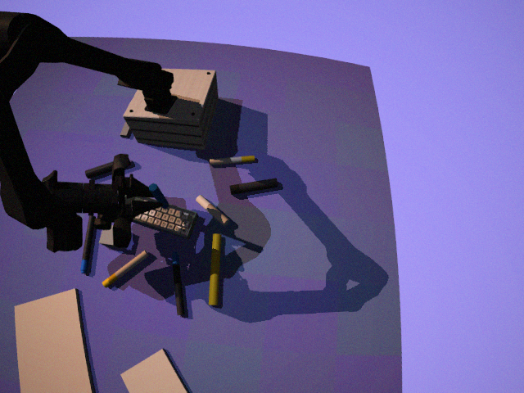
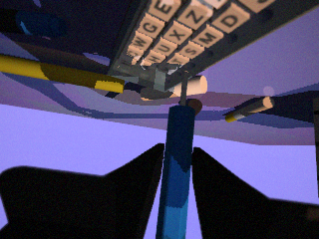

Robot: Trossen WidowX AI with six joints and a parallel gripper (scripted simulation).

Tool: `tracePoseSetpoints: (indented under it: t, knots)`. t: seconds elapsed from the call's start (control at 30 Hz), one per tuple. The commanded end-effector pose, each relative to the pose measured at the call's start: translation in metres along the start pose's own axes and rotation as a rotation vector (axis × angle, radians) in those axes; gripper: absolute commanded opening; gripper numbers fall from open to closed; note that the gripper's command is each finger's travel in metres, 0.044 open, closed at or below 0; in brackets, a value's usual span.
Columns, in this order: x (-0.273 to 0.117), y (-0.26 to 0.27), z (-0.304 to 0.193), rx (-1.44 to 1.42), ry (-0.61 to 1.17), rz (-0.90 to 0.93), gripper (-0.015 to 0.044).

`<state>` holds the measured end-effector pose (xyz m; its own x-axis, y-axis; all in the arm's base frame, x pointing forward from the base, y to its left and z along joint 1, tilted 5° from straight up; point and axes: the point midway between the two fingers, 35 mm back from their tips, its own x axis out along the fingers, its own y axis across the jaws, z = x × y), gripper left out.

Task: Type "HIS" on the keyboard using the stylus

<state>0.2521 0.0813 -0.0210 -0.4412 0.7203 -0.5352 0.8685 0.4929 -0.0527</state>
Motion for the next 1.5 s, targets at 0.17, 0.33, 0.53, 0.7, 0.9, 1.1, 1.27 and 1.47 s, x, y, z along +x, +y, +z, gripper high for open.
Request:
tracePoseSetpoints:
  t: [0.17,0.33,0.53,0.7,0.9,1.1,1.27,1.47]
  knots:
    - [0.0017,-0.0012,0.0006,0.007,0.006,-0.001,0.0]
    - [0.0017,-0.0012,0.0006,0.007,0.006,-0.001,0.0]
    - [0.0039,-0.0023,-0.0001,0.007,0.006,-0.001,0.0081]
    - [0.0039,-0.0023,-0.0001,0.007,0.006,-0.001,0.0081]
    - [0.0042,-0.0023,0.0005,0.007,0.006,-0.001,0.0081]
    - [0.0061,-0.0023,0.0037,0.007,0.006,-0.001,0.0081]
    - [0.0071,-0.0024,0.0054,0.007,0.006,-0.001,0.0081]
    - [0.0083,-0.0024,0.0074,0.007,0.006,-0.001,0.0081]
